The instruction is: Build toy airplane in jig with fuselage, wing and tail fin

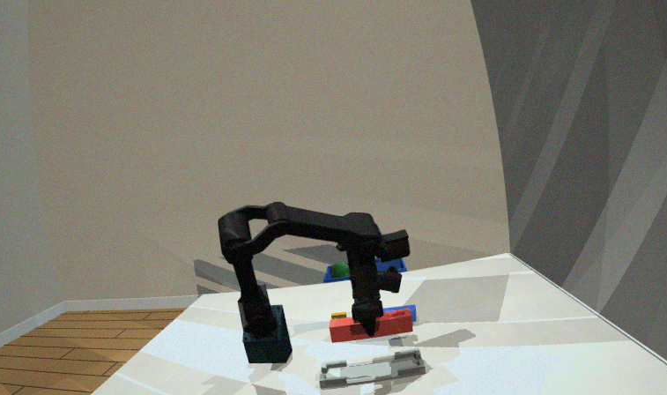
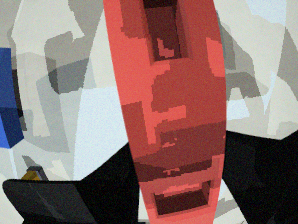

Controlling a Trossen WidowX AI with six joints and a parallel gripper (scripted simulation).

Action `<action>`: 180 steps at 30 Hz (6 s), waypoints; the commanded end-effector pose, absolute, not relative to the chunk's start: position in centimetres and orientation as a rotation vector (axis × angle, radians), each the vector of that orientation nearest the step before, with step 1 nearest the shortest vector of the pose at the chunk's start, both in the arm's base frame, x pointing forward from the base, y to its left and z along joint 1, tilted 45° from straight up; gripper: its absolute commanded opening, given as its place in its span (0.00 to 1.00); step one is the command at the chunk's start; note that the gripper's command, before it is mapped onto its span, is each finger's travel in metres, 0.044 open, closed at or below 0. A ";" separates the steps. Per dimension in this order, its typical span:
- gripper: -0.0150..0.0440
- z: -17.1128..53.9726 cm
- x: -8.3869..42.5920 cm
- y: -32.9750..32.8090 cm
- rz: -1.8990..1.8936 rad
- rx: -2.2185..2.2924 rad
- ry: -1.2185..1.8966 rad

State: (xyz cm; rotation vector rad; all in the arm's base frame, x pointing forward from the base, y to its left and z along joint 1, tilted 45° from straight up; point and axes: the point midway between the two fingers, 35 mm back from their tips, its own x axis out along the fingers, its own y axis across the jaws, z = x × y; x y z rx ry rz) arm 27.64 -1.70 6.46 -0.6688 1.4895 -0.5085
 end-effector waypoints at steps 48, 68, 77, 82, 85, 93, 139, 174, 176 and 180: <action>0.58 6.7 26.4 -7.7 -0.476 -0.746 1.510; 0.55 5.4 26.4 -9.1 -0.481 -0.738 1.510; 0.39 5.4 26.4 -9.1 -0.481 -0.738 1.510; 0.62 5.4 26.4 -9.1 -0.481 -0.738 1.510; 0.75 5.4 26.4 -9.1 -0.481 -0.738 1.510; 1.00 5.4 26.4 -9.1 -0.481 -0.738 1.510; 1.00 0.4 32.0 11.1 -0.598 -0.568 1.434; 1.00 -10.7 31.6 11.8 -0.612 -0.575 1.434; 1.00 -11.0 31.6 11.6 -0.612 -0.575 1.434; 1.00 -11.4 31.6 11.2 -0.612 -0.576 1.434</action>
